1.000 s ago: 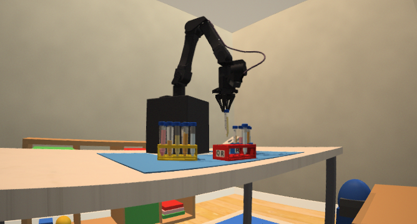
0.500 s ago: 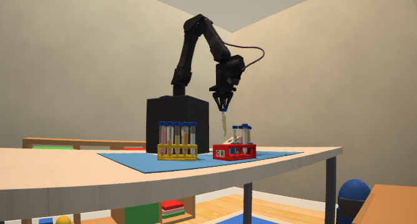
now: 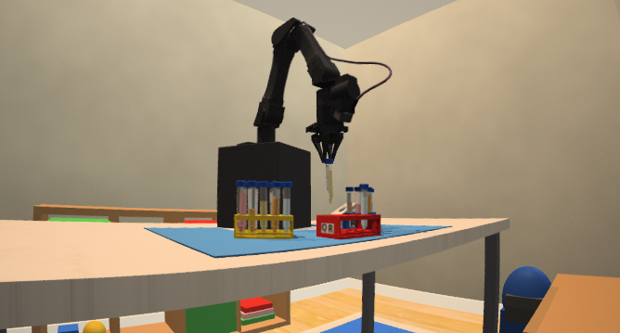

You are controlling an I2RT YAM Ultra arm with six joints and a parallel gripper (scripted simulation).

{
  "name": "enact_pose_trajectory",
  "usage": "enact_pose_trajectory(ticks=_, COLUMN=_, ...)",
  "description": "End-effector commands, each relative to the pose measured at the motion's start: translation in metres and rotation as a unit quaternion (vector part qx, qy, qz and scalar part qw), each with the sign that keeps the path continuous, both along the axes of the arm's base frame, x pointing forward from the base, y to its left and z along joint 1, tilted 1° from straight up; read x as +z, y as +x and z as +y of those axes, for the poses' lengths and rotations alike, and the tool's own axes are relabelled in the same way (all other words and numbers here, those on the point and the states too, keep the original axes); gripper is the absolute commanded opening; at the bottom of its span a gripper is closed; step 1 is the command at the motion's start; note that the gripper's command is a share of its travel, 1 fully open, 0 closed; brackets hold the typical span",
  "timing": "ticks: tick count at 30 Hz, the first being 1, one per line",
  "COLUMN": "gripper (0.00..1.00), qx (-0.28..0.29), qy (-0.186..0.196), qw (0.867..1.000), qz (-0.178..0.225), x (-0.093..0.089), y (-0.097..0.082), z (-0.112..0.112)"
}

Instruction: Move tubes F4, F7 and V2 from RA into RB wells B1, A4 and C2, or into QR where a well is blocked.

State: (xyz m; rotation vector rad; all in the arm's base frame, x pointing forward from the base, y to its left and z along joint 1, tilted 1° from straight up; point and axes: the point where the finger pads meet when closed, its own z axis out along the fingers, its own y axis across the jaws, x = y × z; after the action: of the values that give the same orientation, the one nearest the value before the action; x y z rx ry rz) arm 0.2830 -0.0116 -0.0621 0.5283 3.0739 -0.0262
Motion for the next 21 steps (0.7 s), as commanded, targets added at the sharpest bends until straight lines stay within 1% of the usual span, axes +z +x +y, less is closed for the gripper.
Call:
enact_pose_trajectory(ticks=1, gripper=0.00, qx=0.013, qy=0.001, qw=1.000, qz=0.007, x=0.001, y=0.006, z=-0.011)
enact_pose_trajectory(ticks=4, gripper=0.00, qx=0.013, qy=0.001, qw=1.000, qz=0.006, x=0.001, y=0.010, z=-0.020)
enact_pose_trajectory(ticks=6, gripper=0.00, qx=0.013, qy=0.001, qw=1.000, qz=0.006, x=0.001, y=0.010, z=-0.020)
enact_pose_trajectory(ticks=8, gripper=0.00, qx=0.013, qy=0.001, qw=1.000, qz=0.006, x=0.001, y=0.013, z=-0.026)
enact_pose_trajectory(ticks=12, gripper=0.00, qx=-0.061, qy=0.002, qw=0.998, qz=0.005, x=0.001, y=0.015, z=-0.031)
enact_pose_trajectory(ticks=15, gripper=0.00, qx=-0.105, qy=0.002, qw=0.994, qz=0.007, x=0.001, y=0.011, z=-0.026)
enact_pose_trajectory(ticks=21, gripper=0.00, qx=-0.203, qy=0.002, qw=0.979, qz=0.005, x=0.001, y=0.011, z=-0.027)
